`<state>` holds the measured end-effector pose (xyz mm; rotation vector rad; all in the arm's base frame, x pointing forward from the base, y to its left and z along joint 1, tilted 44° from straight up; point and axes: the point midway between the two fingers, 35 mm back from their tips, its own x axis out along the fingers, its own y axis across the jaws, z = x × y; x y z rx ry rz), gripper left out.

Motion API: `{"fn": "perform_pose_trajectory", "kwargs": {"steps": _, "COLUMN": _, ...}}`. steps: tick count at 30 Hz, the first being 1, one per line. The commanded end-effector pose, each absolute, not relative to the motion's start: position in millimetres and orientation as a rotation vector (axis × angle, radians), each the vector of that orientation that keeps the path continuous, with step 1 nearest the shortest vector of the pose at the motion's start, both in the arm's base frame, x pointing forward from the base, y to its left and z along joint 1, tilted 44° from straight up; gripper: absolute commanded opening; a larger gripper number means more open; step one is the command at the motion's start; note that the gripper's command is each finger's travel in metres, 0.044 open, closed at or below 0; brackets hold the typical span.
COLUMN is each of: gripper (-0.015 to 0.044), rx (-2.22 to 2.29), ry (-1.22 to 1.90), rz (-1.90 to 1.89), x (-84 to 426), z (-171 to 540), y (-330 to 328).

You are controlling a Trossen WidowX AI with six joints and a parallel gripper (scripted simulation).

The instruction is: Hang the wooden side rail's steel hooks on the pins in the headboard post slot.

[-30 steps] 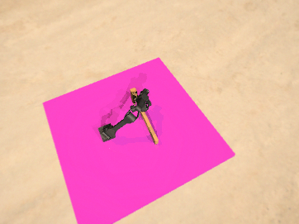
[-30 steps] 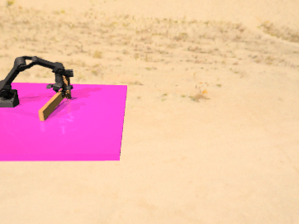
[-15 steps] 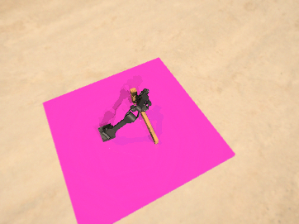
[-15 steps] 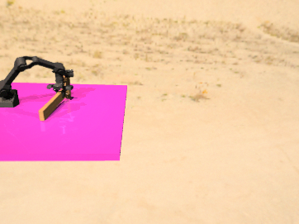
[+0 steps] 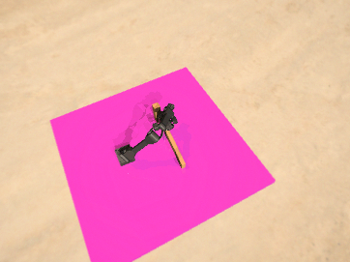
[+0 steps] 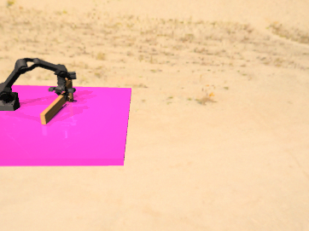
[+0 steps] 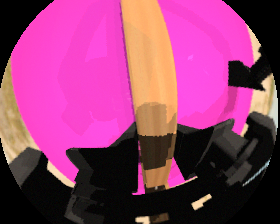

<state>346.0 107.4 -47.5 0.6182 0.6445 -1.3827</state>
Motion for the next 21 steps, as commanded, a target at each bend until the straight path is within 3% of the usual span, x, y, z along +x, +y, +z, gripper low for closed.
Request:
{"fn": "perform_pose_trajectory", "kwargs": {"steps": 1, "gripper": 0.0000, "rx": 0.626, "ry": 0.646, "rz": -1.369, "x": 346.4, "z": -46.5, "y": 113.9}}
{"fn": "perform_pose_trajectory", "kwargs": {"steps": 21, "gripper": 0.0000, "rx": 0.626, "ry": 0.646, "rz": -1.369, "x": 344.1, "z": -49.7, "y": 113.7}}
